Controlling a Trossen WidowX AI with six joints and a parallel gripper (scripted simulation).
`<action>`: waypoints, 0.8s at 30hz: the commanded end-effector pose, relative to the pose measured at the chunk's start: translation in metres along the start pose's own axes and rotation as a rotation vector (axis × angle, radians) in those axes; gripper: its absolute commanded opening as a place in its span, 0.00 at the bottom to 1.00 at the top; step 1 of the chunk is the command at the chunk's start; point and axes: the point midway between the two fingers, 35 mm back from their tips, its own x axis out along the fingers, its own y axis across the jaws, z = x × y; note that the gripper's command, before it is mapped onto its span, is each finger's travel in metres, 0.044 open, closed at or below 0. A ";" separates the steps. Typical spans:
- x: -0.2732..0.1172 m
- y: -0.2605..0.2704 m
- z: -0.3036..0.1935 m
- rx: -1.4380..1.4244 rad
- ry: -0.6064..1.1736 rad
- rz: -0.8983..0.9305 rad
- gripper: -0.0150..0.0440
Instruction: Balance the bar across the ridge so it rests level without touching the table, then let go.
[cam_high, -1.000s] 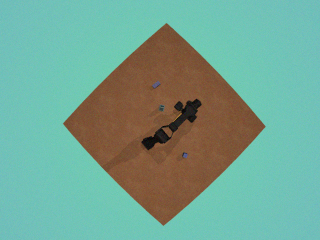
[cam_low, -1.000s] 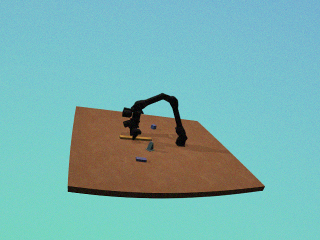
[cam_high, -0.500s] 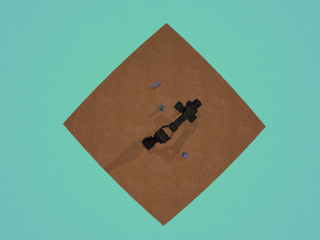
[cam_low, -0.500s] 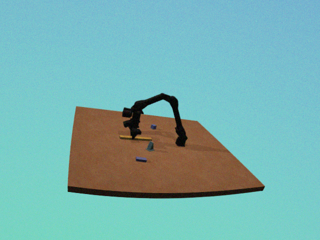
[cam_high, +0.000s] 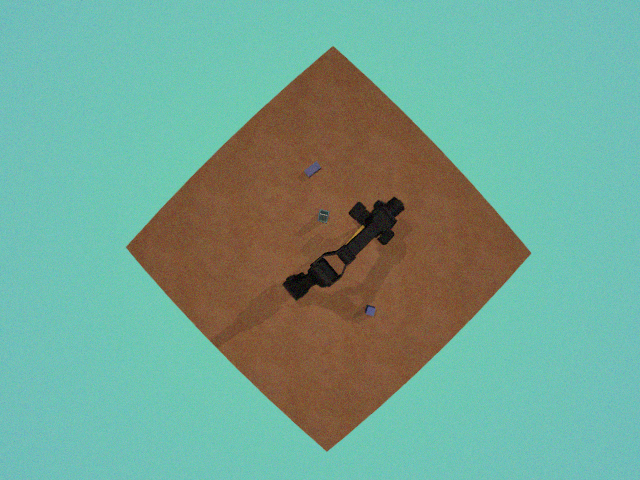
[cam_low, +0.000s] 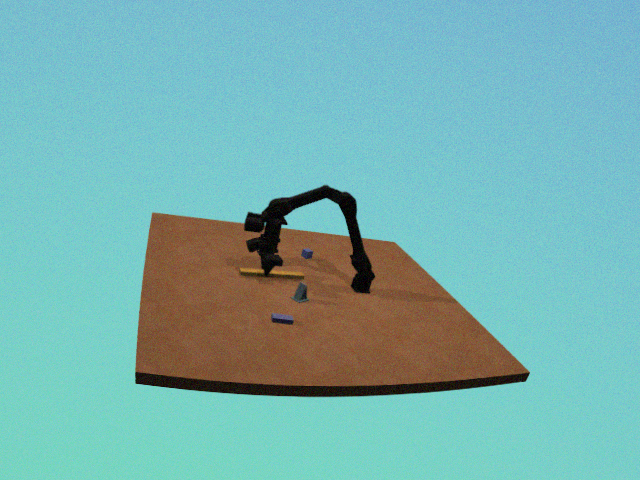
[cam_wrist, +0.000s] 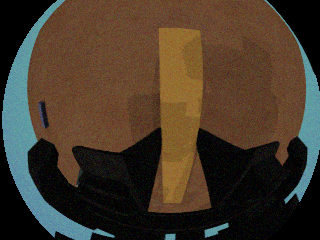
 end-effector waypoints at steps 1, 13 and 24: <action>-0.012 0.000 0.002 0.001 -0.004 -0.001 0.25; -0.043 -0.001 0.004 0.003 -0.004 -0.002 0.25; -0.072 0.000 0.003 0.004 -0.003 -0.003 0.25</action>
